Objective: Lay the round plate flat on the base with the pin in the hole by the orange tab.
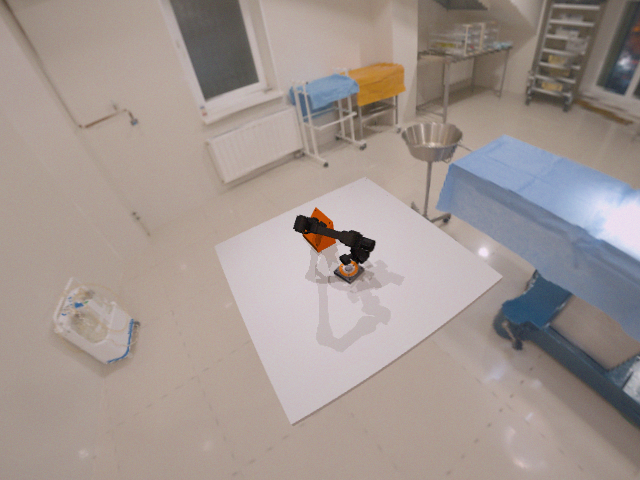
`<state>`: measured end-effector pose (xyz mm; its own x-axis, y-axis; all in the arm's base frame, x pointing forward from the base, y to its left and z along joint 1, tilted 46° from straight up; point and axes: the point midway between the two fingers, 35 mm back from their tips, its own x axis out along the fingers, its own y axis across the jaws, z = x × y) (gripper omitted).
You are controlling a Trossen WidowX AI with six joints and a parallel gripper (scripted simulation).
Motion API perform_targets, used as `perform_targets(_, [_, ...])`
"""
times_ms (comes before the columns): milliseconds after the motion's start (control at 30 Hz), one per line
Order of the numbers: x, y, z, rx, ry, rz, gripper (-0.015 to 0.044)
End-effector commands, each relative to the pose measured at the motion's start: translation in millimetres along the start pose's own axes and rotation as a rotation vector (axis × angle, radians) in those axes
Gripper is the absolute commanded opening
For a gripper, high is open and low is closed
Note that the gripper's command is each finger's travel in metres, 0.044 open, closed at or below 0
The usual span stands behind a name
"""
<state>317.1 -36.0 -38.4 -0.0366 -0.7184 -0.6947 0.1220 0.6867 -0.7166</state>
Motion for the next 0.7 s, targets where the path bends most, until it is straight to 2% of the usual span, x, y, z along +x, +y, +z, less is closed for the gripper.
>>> perform_targets(0, [3,0,-7,-0.001,0.013,0.001,0.0])
perform_targets(500, [3,1,-14,-0.001,0.014,0.001,0.0])
perform_targets(667, [-20,1,-12,-0.001,0.013,0.003,0.0])
